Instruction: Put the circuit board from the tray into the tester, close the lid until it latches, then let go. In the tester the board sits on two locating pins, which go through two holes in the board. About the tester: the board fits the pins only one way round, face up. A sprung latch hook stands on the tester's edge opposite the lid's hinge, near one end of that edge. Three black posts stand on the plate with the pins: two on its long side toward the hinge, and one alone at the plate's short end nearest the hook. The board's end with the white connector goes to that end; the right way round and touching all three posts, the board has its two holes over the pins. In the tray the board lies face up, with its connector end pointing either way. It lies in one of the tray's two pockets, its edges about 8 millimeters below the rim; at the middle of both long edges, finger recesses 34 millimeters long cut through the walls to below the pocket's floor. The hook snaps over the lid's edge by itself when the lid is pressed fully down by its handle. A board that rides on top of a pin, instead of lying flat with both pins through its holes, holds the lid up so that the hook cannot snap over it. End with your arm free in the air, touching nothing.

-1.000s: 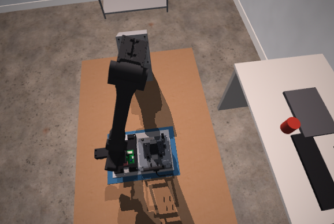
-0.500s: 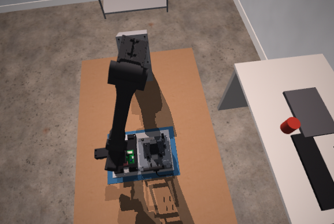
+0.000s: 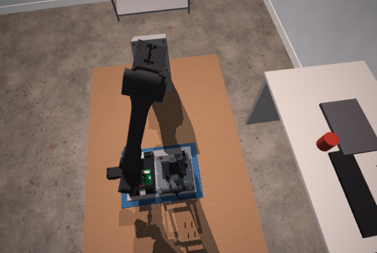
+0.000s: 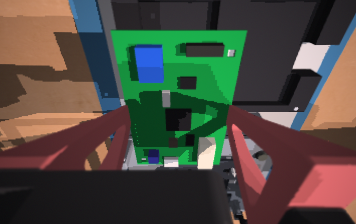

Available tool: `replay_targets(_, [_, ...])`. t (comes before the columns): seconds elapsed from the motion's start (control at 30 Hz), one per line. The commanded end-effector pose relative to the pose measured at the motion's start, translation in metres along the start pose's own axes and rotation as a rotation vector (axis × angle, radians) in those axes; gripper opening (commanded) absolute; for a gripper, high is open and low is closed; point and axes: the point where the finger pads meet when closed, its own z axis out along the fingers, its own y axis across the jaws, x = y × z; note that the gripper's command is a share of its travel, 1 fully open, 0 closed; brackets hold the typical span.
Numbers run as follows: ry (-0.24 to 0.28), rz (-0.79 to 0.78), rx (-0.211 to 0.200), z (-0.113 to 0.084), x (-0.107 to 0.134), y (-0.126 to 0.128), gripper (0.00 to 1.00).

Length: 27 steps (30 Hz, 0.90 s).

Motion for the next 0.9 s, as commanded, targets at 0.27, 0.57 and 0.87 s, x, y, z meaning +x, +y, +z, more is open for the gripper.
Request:
replay_targets(0.27, [-0.026,0.025,-0.024,-0.017,-0.006,0.005,0.72])
replay_targets(0.57, [-0.015,0.013,-0.035,-0.016,0.012,0.006,0.72])
replay_targets(0.87, [-0.011,0.01,-0.041,-0.017,0.032,0.003,0.72])
